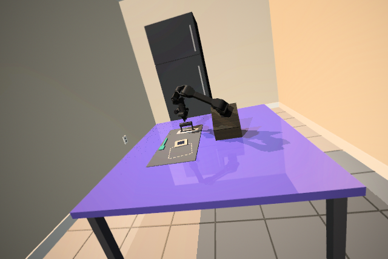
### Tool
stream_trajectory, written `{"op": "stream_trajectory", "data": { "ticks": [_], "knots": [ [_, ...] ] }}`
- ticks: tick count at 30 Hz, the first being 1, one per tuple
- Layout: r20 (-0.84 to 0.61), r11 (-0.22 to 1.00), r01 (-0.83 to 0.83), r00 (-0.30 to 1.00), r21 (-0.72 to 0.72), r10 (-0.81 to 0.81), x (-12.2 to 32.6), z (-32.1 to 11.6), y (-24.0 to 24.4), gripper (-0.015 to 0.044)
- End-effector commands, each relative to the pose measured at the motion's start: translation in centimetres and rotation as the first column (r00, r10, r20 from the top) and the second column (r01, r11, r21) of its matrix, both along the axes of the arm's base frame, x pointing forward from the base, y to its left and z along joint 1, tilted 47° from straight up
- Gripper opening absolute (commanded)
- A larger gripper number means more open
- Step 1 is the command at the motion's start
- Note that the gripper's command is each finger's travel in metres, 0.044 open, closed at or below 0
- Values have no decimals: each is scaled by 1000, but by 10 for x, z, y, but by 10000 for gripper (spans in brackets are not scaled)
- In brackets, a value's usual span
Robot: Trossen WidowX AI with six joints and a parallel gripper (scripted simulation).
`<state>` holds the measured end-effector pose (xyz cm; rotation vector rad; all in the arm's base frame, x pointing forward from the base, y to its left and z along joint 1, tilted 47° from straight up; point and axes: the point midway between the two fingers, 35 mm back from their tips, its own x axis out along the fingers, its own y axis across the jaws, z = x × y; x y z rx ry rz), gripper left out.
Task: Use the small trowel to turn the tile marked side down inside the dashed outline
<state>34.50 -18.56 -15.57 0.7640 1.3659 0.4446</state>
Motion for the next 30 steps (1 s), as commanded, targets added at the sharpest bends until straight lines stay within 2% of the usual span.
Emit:
{"op": "stream_trajectory", "data": {
  "ticks": [1, 29, 30],
  "knots": [
    [-6, 1000, 1, 1000, 12, -1, -2, 2, 3, 270],
    [-5, 1000, 1, 1000, 15, -1, 5, -28, 33, 270],
    [-5, 1000, 1, 1000, 15, -1, 5, -28, 33, 244]
  ]
}}
